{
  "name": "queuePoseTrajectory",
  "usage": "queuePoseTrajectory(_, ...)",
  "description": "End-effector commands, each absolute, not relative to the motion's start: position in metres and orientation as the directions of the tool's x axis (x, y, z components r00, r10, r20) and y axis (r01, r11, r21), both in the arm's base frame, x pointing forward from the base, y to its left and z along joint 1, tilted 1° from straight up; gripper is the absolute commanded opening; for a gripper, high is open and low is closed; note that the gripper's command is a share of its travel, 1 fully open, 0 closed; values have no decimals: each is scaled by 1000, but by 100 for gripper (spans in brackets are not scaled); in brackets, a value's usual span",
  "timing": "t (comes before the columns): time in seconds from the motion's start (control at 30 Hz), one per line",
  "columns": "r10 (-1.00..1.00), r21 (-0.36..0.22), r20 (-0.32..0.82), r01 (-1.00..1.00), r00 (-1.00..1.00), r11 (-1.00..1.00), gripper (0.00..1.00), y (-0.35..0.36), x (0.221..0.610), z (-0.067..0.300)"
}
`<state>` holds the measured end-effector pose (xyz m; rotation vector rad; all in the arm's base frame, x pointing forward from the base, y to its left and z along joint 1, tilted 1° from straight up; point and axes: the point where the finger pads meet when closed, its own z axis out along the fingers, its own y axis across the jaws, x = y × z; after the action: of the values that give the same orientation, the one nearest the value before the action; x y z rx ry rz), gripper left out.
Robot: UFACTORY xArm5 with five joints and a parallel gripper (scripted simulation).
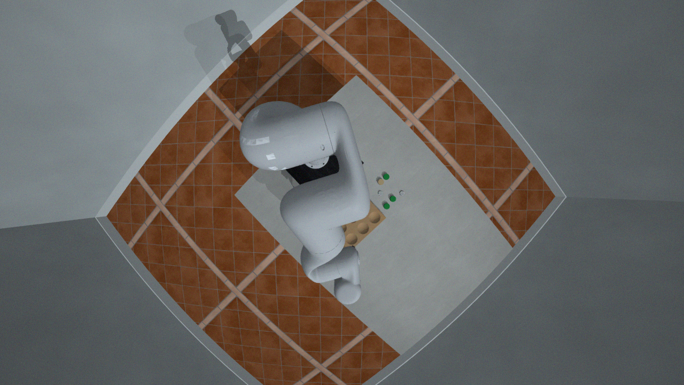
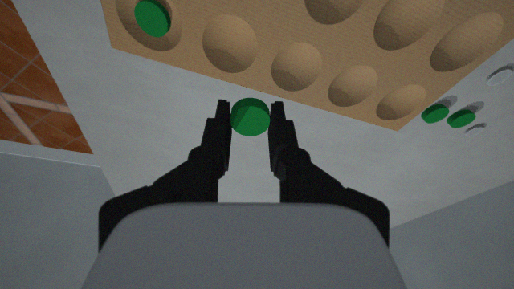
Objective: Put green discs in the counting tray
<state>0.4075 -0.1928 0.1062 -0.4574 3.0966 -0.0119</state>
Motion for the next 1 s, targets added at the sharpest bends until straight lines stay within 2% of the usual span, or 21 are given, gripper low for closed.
queuePoseTrajectory(0.0,-293,-11,-11,-292,-956,956,0,-216,403,107)
queuePoseTrajectory(0.13,-293,-11,-11,-292,-956,956,0,-216,403,102)
queuePoseTrajectory(0.4,-293,-10,-10,-293,-956,956,0,-216,406,39)
queuePoseTrajectory(0.57,-293,-11,-11,-293,-956,956,0,-216,406,24)
queuePoseTrajectory(0.97,-293,-10,-10,-293,-956,956,0,-216,406,13)
